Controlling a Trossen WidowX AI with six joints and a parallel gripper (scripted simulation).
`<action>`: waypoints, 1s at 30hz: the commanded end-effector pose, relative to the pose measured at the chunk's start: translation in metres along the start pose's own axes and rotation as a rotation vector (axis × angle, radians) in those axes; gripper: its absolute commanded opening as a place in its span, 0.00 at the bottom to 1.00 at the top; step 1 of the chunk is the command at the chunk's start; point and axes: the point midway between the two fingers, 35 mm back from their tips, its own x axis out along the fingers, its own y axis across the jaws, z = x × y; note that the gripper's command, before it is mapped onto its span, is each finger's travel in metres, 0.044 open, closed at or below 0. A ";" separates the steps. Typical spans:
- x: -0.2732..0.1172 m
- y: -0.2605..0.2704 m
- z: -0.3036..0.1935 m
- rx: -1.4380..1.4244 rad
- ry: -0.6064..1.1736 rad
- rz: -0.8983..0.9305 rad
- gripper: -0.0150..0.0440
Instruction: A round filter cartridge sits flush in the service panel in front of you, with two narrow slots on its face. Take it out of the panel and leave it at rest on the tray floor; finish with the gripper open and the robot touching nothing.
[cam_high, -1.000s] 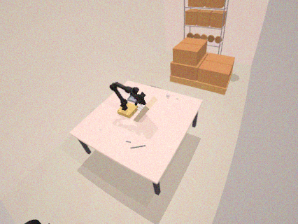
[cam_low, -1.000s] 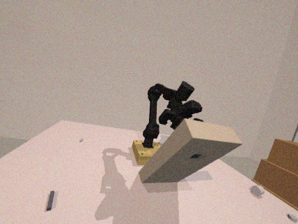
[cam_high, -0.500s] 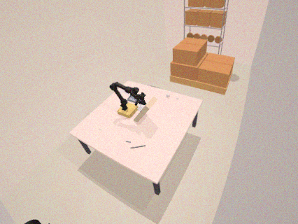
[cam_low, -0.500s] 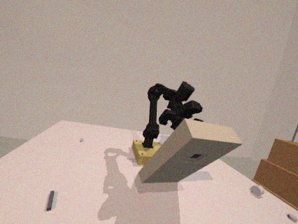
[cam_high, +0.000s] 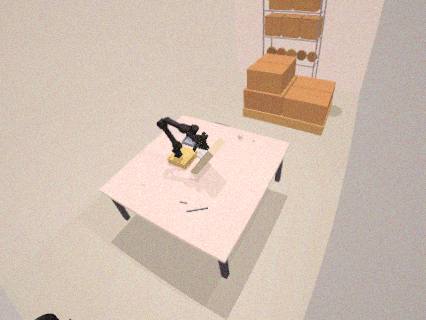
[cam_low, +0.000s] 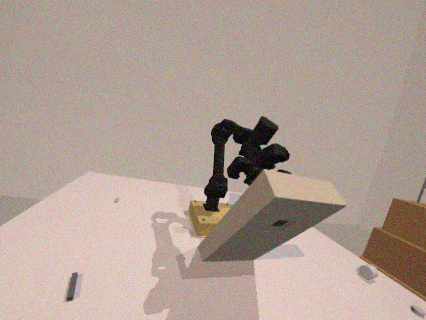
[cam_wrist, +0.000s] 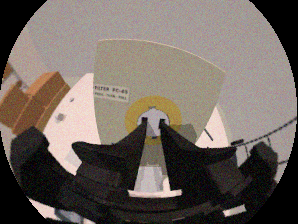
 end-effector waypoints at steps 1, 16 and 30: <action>0.003 0.001 -0.001 -0.002 0.003 0.004 0.41; 0.009 0.001 -0.001 -0.002 0.002 0.004 0.41; 0.013 0.001 -0.001 -0.002 0.002 0.004 0.41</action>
